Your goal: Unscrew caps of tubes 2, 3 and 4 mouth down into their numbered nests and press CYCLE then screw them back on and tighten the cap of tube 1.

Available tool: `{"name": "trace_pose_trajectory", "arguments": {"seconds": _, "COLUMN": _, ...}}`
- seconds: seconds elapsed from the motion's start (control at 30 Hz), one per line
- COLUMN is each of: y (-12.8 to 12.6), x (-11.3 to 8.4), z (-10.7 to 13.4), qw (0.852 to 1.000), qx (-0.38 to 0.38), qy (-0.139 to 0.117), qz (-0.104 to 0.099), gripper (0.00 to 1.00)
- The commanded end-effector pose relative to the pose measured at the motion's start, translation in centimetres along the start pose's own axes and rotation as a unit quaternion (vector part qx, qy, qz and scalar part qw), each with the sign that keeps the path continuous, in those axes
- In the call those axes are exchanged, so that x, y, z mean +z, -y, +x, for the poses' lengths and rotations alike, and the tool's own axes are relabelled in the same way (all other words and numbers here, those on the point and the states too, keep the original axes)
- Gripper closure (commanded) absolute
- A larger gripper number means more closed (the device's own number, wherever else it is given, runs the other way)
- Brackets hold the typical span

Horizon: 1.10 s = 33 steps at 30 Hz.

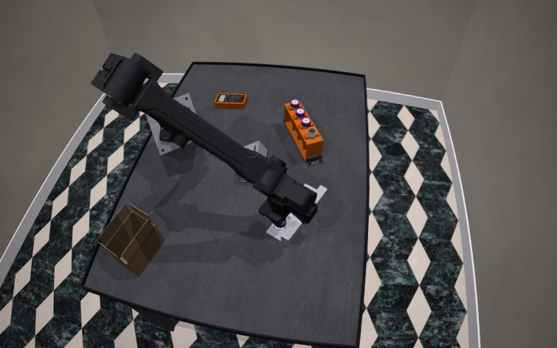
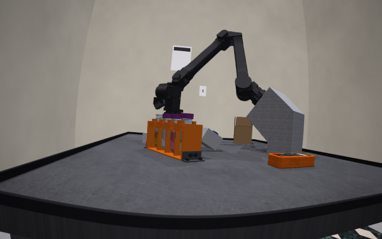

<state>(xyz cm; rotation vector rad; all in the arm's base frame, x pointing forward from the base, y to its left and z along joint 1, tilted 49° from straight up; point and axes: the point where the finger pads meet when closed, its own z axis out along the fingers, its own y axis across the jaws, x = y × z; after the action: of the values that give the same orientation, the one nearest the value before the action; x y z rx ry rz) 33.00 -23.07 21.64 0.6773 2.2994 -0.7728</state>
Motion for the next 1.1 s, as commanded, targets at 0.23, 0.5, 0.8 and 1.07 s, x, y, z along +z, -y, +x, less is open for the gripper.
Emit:
{"name": "trace_pose_trajectory", "arguments": {"seconds": 0.23, "y": 0.2, "x": -5.8, "z": -1.6, "qw": 1.0, "qx": 0.014, "qy": 0.01, "qz": -0.004, "gripper": 1.0}}
{"name": "trace_pose_trajectory", "arguments": {"seconds": 0.5, "y": 0.0, "x": -8.5, "z": -1.5, "qw": 1.0, "qx": 0.012, "qy": 0.005, "qz": -0.005, "gripper": 1.0}}
{"name": "trace_pose_trajectory", "arguments": {"seconds": 0.8, "y": -3.1, "x": -9.1, "z": 1.4, "qw": 0.99, "qx": -0.141, "qy": -0.019, "qz": -0.004, "gripper": 1.0}}
{"name": "trace_pose_trajectory", "arguments": {"seconds": 1.07, "y": -7.2, "x": -9.2, "z": 2.3, "qw": 0.941, "qx": -0.339, "qy": -0.011, "qz": -0.007, "gripper": 1.0}}
